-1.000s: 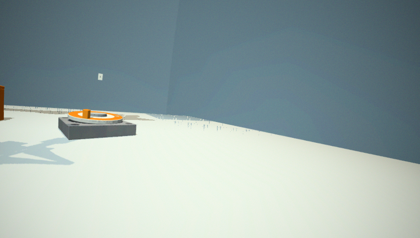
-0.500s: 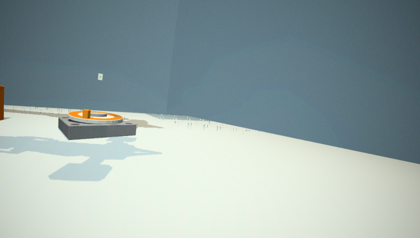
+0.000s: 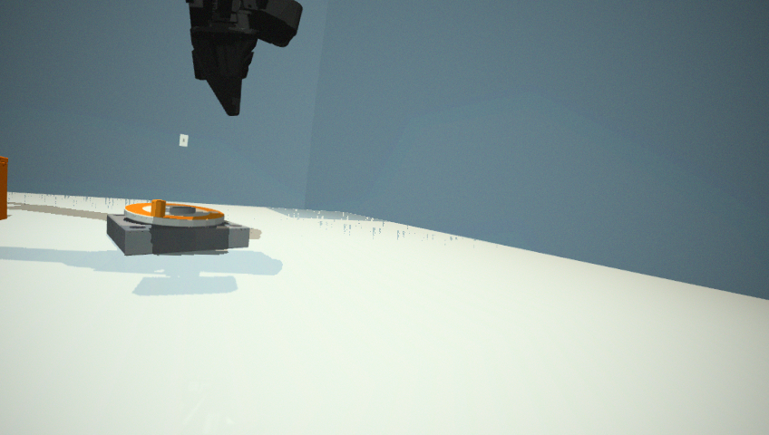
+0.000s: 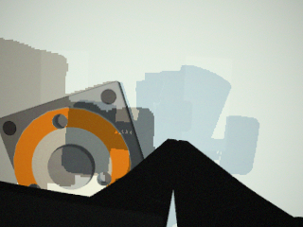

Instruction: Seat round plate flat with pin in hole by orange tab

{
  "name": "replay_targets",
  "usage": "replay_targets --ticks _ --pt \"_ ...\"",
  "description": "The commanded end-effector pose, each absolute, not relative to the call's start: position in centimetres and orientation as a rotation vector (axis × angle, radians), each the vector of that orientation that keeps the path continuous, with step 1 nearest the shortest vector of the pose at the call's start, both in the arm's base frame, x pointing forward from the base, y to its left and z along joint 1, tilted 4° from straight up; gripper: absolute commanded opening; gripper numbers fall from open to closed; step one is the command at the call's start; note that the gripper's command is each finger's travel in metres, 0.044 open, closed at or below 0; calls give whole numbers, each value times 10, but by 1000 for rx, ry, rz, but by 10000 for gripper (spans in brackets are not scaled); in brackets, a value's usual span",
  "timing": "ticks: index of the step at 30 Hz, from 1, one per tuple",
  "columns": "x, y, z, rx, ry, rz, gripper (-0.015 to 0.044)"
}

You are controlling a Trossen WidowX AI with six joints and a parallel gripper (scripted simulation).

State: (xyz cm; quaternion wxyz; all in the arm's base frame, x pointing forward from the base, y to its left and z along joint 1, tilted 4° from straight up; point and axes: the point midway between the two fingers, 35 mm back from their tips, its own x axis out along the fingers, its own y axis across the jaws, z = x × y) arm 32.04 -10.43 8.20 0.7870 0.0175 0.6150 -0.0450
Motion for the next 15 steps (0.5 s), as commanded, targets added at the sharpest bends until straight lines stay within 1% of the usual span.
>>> replay_targets --ticks 1,11,15 --pt "284 -82 35 58 1555 13 0" --pt "281 -80 31 60 1573 22 0" --pt "282 -79 8 60 1573 22 0"
